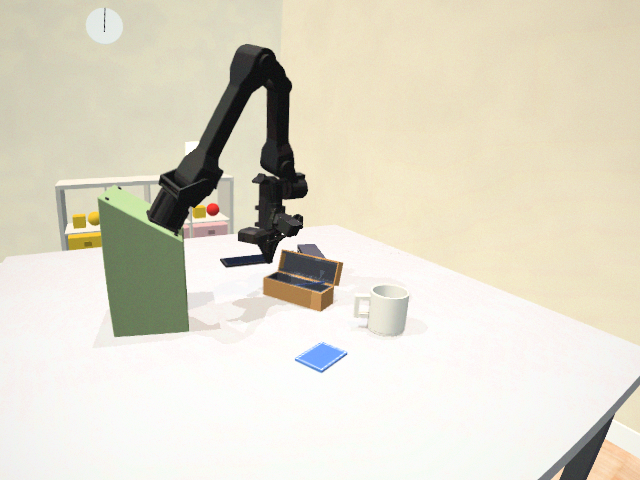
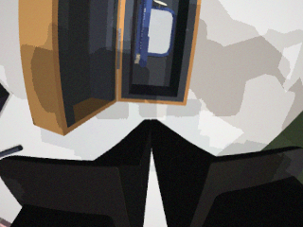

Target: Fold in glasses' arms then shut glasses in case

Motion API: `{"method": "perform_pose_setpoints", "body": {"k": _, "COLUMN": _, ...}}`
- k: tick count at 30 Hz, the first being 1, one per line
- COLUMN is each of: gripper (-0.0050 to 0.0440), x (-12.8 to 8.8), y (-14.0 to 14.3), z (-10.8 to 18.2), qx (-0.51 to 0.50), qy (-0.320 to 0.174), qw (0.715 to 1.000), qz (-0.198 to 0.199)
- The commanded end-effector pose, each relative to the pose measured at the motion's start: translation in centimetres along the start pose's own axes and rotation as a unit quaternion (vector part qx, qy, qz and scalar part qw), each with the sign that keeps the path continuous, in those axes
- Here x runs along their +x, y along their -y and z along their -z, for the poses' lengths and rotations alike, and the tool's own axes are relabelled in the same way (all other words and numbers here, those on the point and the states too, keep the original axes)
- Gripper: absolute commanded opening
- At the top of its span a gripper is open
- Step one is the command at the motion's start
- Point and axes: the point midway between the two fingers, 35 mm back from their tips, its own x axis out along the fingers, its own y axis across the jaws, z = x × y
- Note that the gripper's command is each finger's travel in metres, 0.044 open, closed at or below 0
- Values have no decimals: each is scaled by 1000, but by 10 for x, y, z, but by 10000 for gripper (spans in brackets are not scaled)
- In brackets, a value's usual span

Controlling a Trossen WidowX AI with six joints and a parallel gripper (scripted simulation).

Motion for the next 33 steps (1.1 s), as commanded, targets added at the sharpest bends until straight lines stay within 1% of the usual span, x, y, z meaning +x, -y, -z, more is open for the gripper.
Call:
{"method": "perform_pose_setpoints", "body": {"k": 1, "gripper": 0, "x": -27, "y": -4, "z": 1, "qx": 3, "qy": 2, "qw": 1000, "qz": -7}}
{"method": "perform_pose_setpoints", "body": {"k": 3, "gripper": 0, "x": -43, "y": -2, "z": 3, "qx": 3, "qy": 3, "qw": 1000, "qz": -6}}
{"method": "perform_pose_setpoints", "body": {"k": 4, "gripper": 0, "x": -45, "y": -2, "z": 3, "qx": 3, "qy": 3, "qw": 1000, "qz": -6}}
{"method": "perform_pose_setpoints", "body": {"k": 33, "gripper": 0, "x": -44, "y": -2, "z": 4, "qx": 1, "qy": 1, "qw": 1000, "qz": -7}}
